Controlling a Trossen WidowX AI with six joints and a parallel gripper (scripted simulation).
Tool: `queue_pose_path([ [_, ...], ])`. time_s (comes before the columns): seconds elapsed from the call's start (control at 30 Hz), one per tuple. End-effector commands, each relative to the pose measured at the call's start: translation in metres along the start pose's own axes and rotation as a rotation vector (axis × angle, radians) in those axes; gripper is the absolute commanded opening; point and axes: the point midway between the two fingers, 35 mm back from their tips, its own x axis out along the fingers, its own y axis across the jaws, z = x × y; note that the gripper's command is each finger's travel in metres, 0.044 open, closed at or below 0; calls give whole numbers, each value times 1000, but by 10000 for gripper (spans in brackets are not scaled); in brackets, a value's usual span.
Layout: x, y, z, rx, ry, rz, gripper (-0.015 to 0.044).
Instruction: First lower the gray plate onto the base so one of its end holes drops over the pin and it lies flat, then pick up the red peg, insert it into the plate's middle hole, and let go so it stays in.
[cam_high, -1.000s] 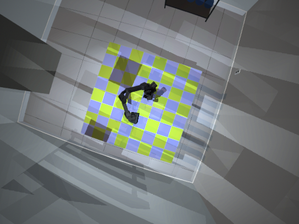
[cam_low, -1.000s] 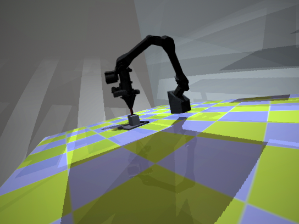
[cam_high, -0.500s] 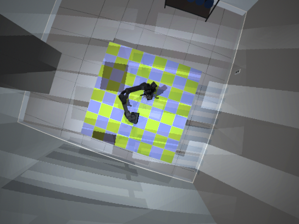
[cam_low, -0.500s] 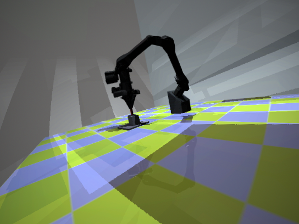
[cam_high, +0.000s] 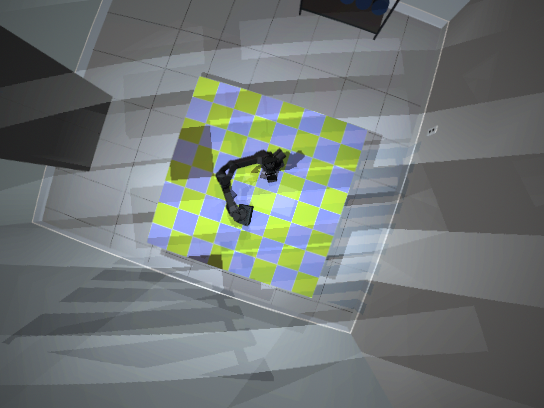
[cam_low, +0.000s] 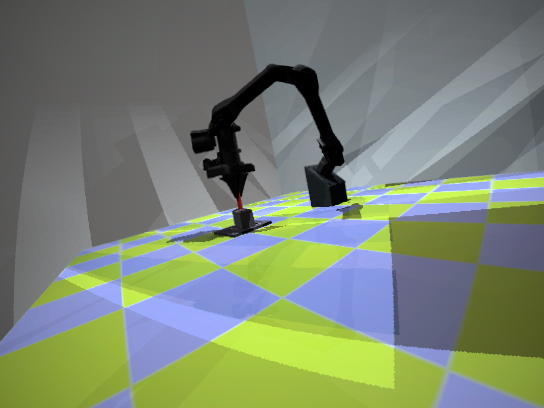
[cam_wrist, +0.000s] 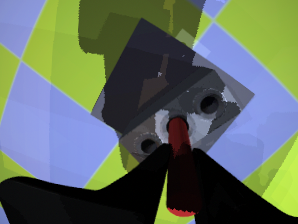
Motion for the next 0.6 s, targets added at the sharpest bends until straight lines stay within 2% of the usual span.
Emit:
queue_pose_path([
  [0.0,0,0,0,0,0,0,0],
  [0.13,0,0,0,0,0,0,0],
  [0.33,0,0,0,0,0,0,150],
  [0.57,0,0,0,0,0,0,150],
])
